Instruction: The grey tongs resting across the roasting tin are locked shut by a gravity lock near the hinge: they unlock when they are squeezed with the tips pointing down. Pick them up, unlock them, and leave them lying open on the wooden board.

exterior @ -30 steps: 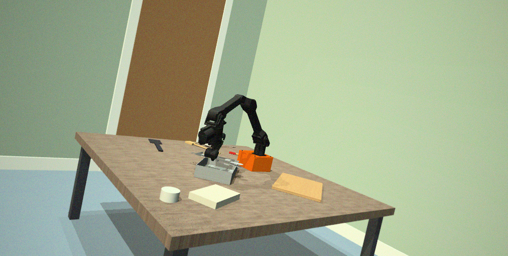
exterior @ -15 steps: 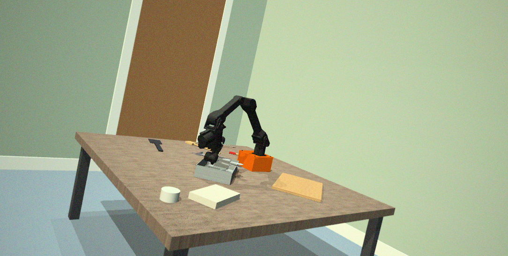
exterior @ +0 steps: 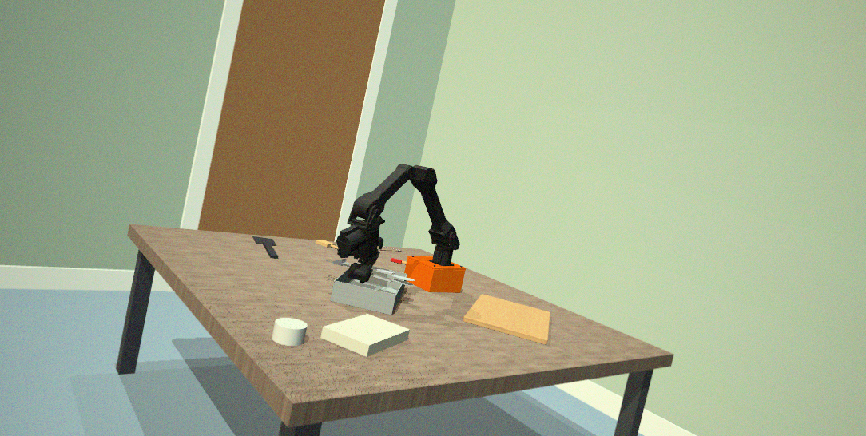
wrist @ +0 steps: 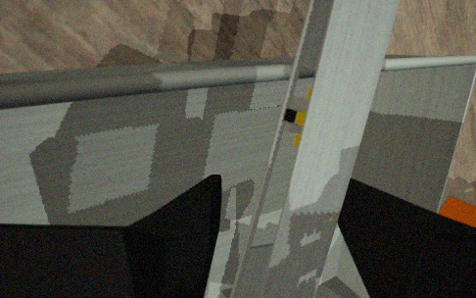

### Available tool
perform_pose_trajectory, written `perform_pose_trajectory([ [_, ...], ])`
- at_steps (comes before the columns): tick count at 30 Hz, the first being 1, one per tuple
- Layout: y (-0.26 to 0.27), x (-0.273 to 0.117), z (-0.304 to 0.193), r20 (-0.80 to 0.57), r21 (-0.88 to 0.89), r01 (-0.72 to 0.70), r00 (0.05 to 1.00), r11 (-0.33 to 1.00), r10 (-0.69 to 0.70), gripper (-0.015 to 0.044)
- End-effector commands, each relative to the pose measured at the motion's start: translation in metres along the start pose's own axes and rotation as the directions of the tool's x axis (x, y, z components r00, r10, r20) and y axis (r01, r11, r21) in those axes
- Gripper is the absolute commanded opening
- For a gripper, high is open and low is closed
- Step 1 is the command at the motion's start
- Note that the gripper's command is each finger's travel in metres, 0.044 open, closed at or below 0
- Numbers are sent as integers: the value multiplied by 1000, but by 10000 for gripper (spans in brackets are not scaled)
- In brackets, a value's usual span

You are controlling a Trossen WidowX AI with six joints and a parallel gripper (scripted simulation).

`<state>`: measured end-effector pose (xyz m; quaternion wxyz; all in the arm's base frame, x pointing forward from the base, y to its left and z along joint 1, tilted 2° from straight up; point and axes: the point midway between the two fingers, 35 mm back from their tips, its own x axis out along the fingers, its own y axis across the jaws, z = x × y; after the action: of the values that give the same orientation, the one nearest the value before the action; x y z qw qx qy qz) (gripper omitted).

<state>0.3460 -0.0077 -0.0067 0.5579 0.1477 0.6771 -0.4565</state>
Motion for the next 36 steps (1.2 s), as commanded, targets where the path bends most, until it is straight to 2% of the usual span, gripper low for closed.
perform_pose_trajectory([
  [1,0,-1,0,0,-1,0,1000,1000,0,148],
  [17,0,-1,0,0,-1,0,1000,1000,0,42],
  [24,-3,-8,0,1,-1,0,1000,1000,0,-142],
  [30,-36,-64,0,3,-3,4,1000,1000,-4,-150],
  [36,-38,-67,0,3,-3,4,1000,1000,-4,-150],
])
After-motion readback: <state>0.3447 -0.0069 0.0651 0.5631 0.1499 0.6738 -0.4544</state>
